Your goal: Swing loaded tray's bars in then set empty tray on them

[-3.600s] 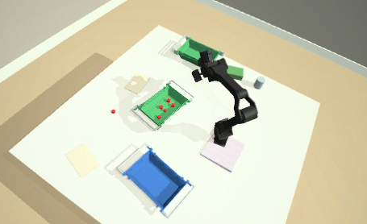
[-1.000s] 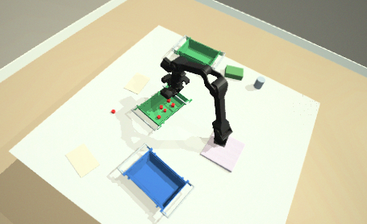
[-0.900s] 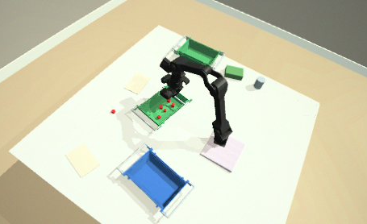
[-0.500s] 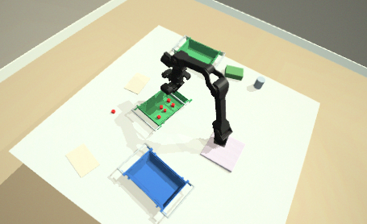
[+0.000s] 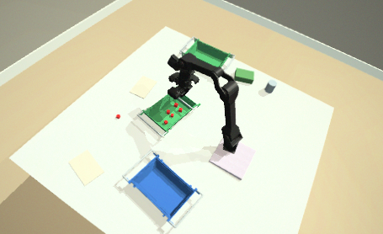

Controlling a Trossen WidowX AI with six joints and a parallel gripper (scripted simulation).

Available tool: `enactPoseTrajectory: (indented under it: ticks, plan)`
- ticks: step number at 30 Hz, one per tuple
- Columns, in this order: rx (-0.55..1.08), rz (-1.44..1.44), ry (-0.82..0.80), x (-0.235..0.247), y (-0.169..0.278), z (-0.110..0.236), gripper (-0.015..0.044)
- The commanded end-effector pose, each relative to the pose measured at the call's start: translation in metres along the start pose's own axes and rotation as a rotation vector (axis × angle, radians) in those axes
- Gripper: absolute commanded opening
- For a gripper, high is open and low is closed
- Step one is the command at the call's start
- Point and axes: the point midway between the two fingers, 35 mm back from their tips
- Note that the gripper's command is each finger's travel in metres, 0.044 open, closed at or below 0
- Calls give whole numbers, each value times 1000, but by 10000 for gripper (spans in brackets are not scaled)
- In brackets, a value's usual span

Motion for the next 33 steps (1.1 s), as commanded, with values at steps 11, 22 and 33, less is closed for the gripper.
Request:
enactPoseTrajectory:
  ticks: [11, 22, 33]
  plan:
    - [-1, 0, 0, 0, 0, 0, 82]
    - [-16, -5, 1, 0, 2, 85, 82]
    - [-8, 0, -12, 147, -44, 31, 82]
Point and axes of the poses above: the point midway between the two fingers, 35 mm back from their tips, its own z axis back along the fingers, its own x axis across the jaws, y = z × x, and after that the axes turned 2 degrees about z, right-handed
